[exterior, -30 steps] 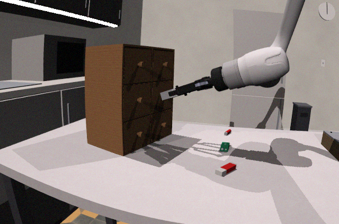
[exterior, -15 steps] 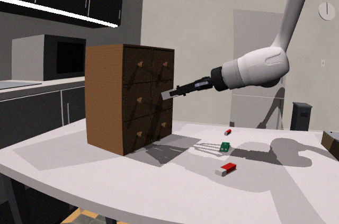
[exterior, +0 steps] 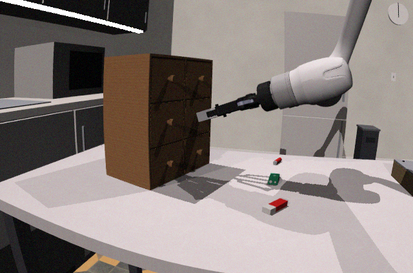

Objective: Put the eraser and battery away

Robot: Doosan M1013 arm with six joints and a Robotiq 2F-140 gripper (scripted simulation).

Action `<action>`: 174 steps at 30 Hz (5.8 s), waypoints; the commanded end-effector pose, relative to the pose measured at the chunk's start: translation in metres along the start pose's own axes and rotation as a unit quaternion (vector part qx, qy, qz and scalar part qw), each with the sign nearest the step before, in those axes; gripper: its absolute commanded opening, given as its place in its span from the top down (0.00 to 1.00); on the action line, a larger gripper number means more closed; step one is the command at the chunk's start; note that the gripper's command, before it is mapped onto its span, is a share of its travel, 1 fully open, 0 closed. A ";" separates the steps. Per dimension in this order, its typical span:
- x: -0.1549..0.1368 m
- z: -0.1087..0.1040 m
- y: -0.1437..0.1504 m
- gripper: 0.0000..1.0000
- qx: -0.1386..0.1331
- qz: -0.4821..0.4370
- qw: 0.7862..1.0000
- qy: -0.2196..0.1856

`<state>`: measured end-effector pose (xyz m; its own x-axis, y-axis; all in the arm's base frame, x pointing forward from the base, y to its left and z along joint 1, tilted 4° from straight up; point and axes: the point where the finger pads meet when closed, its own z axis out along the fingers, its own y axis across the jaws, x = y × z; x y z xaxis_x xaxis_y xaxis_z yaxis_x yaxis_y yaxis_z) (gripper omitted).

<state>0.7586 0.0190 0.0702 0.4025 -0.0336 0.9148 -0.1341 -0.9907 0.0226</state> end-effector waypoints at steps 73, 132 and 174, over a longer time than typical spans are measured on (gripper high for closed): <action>-0.022 -0.060 0.000 0.92 0.000 0.000 1.000 0.000; -0.039 -0.107 0.000 0.80 0.000 0.000 1.000 0.000; -0.036 -0.166 0.000 0.80 0.000 0.000 1.000 -0.018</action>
<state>0.5942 0.0418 0.1030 0.4215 -0.0363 0.9061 -0.1346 -0.9906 0.0229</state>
